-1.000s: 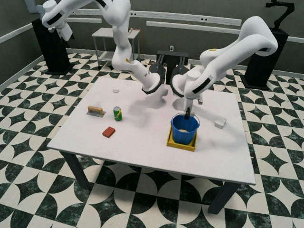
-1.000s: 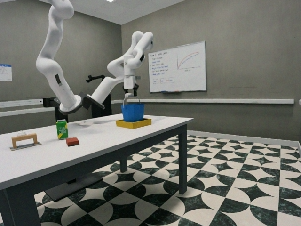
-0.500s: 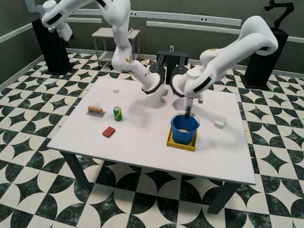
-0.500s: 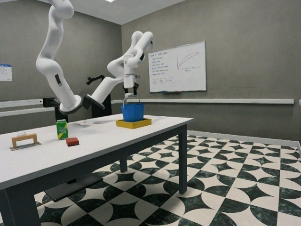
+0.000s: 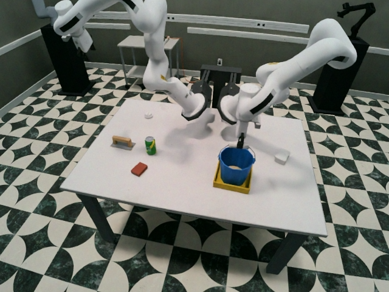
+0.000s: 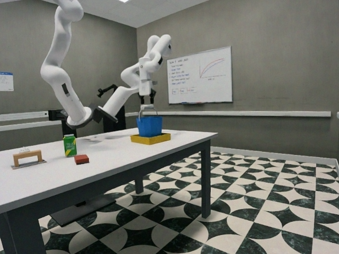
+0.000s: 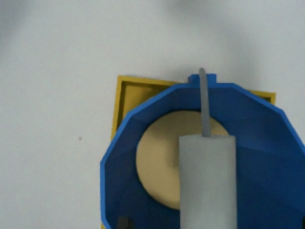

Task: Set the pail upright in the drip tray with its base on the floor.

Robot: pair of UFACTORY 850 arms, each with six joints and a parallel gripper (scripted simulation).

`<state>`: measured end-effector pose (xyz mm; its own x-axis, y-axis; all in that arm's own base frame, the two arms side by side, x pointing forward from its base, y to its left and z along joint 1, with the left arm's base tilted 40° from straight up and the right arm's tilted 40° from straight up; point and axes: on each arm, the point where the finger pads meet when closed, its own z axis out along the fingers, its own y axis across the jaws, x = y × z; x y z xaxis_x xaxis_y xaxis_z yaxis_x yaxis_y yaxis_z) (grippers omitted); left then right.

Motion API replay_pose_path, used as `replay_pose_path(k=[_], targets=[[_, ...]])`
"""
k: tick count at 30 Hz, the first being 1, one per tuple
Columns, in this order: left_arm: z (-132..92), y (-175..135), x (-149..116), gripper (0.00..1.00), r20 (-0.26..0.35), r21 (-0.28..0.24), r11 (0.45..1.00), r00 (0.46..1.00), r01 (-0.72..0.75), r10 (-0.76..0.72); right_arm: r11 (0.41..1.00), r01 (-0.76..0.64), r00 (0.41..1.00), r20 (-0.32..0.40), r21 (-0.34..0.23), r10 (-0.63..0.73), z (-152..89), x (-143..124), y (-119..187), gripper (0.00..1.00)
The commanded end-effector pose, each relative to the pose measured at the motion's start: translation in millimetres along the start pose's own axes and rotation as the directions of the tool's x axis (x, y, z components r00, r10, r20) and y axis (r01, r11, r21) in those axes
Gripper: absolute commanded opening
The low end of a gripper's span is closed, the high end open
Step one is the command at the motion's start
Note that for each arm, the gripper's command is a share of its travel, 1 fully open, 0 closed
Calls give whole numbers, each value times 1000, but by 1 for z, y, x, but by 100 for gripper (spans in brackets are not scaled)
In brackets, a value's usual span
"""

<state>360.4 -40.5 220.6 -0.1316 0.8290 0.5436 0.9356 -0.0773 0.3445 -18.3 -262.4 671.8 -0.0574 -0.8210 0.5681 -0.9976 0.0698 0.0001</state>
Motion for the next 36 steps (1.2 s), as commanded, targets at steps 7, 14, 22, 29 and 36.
replay_pose_path(k=[7, 14, 22, 29, 36], targets=[[-22, 1, 0, 100, 0, -1, 1000, 1000, 0, 0, 1000, 0, 1000, -2, 0, 0, -1, 0, 0, 100], [-37, 1, 0, 100, 0, -1, 1000, 1000, 0, 0, 1000, 0, 1000, -2, 0, 0, -1, 0, 0, 100], [-47, 1, 0, 100, 0, -1, 1000, 1000, 0, 0, 1000, 0, 1000, -2, 0, 0, -1, 0, 0, 100], [-48, 1, 0, 100, 0, 0, 1000, 1000, 0, 0, 1000, 0, 1000, -2, 0, 0, -1, 0, 0, 100], [-48, 1, 0, 100, 0, 0, 1000, 1000, 0, 0, 1000, 0, 1000, -2, 0, 0, -1, 0, 0, 100]])
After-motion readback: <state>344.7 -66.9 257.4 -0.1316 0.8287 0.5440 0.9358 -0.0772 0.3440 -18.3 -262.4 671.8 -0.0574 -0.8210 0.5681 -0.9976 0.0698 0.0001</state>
